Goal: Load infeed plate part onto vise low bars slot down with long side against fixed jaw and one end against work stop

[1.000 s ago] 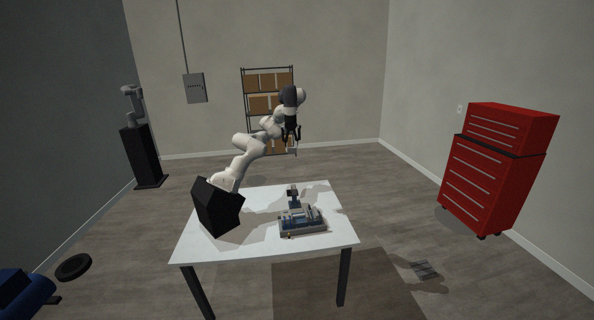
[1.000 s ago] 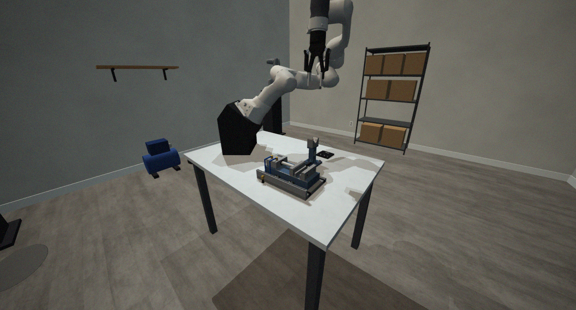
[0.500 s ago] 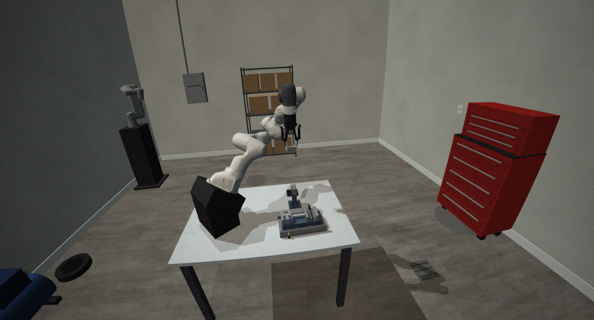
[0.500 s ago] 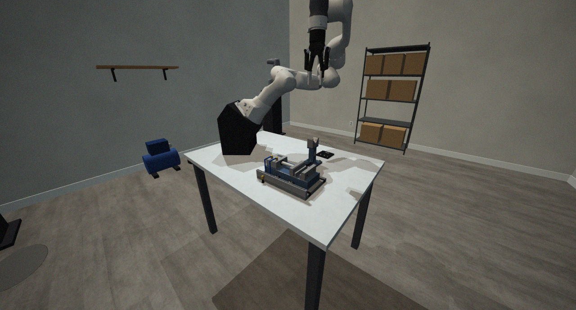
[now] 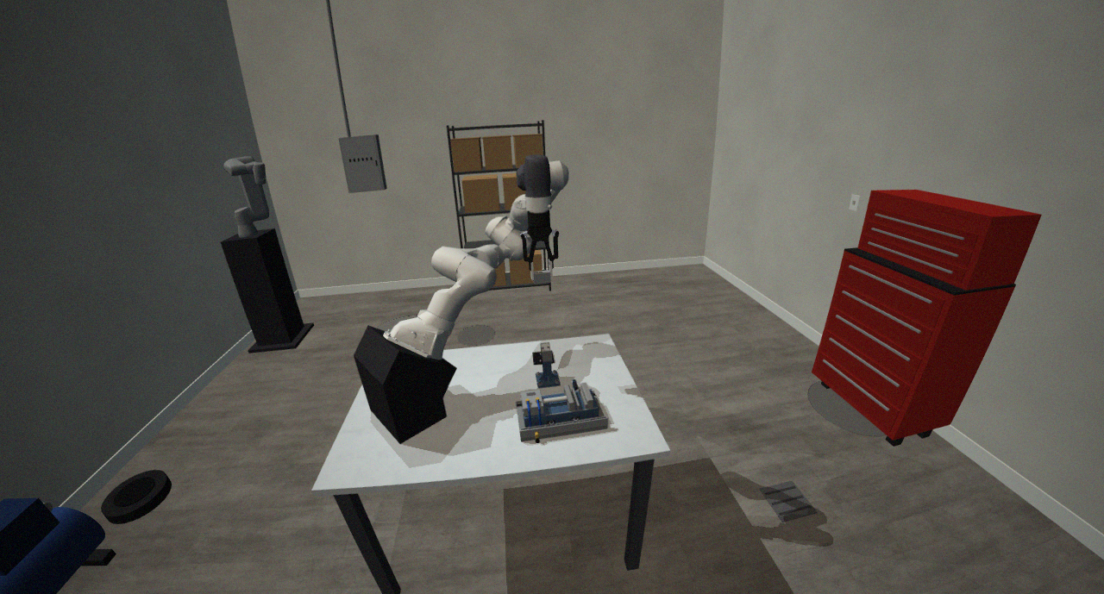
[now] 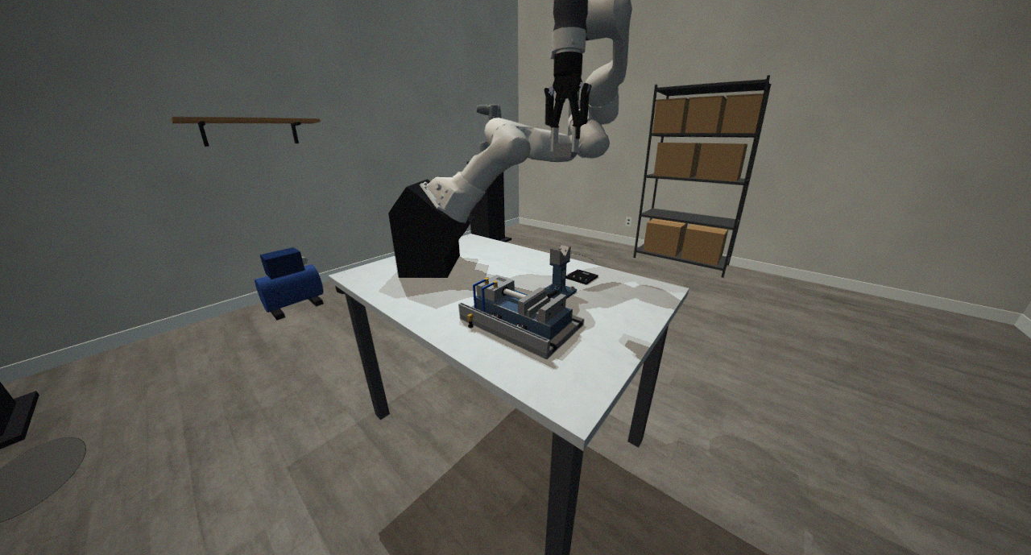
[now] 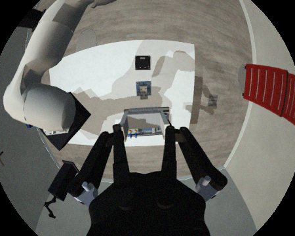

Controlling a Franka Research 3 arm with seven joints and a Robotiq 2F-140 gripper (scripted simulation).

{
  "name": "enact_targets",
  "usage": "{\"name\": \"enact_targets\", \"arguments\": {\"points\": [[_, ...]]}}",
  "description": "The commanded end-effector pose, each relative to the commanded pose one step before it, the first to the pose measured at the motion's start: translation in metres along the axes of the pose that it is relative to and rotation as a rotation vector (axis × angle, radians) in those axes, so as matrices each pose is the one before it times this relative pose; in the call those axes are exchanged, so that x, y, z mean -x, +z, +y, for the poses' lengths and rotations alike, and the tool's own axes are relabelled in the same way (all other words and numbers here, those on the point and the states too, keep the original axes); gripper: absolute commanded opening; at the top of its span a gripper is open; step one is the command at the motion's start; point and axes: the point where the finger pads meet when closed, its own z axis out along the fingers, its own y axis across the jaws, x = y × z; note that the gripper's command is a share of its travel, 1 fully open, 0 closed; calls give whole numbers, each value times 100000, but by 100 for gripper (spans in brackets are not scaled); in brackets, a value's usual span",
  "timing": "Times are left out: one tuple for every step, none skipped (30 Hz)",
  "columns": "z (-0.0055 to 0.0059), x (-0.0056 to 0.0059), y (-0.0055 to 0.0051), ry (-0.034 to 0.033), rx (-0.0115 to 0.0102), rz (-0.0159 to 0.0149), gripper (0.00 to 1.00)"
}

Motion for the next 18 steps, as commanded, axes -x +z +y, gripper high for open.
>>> {"name": "enact_targets", "arguments": {"points": [[138,-96,-20,907,209,178,0],[-1,3,1,-1,-2,4,0],[-1,4,1,-1,-3,5,0],[-1,6,2,-1,-3,7,0],[-2,7,2,-1,-4,9,0],[-2,9,2,-2,-5,11,0],[-2,11,3,-2,-6,13,0],[-3,13,3,-3,-8,16,0],[-3,15,4,-3,-9,18,0],[0,0,0,0,0,0,0],[0,0,0,0,0,0,0],[-4,17,5,-4,-10,21,0],[-4,20,5,-4,-12,24,0],[-5,22,6,-5,-13,28,0],[-6,25,7,-5,-15,31,0],[-6,28,8,-6,-17,35,0],[-7,31,8,-7,-18,39,0],[-8,35,9,-8,-20,43,0]]}}
